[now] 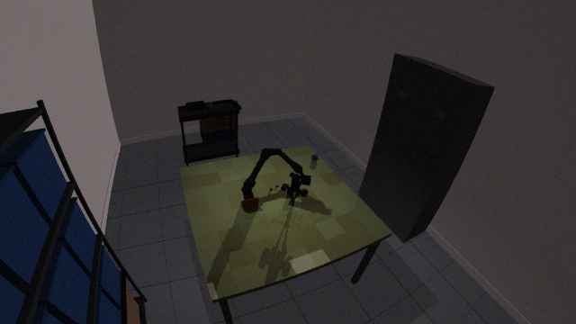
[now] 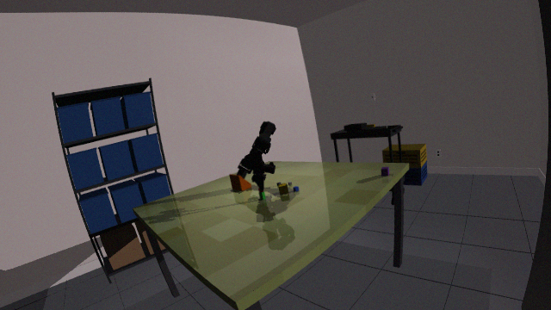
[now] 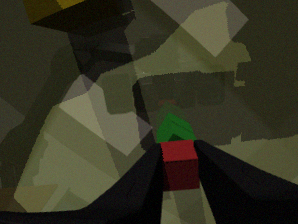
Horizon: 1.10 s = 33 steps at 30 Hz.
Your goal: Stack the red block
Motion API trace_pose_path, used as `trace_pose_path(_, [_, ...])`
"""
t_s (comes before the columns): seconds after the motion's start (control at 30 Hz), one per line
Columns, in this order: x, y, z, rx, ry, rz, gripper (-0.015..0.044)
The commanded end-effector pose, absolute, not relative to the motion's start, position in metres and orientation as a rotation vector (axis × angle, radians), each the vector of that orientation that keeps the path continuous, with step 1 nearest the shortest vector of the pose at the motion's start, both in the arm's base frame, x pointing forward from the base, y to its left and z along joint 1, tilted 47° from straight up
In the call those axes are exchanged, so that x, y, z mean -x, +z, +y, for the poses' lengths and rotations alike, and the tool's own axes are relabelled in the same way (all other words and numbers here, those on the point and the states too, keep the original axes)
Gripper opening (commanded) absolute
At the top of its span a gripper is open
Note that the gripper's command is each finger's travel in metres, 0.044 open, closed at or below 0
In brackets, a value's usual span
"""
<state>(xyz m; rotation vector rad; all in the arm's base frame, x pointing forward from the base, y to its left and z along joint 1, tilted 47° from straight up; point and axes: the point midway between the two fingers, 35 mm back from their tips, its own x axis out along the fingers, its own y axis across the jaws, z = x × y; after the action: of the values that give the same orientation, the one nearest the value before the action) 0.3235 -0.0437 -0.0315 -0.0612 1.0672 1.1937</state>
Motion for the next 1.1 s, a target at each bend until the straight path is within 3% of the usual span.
trace_pose_path(0.0, [-0.3238, -0.0316, -0.043, 0.056, 1.192, 1.066, 0.0])
trace_pose_path(0.5, [-0.3243, -0.0292, -0.0458, 0.056, 1.192, 1.067, 0.0])
trace_pose_path(1.07, [-0.3235, -0.0315, -0.0434, 0.059, 1.194, 1.068, 0.044])
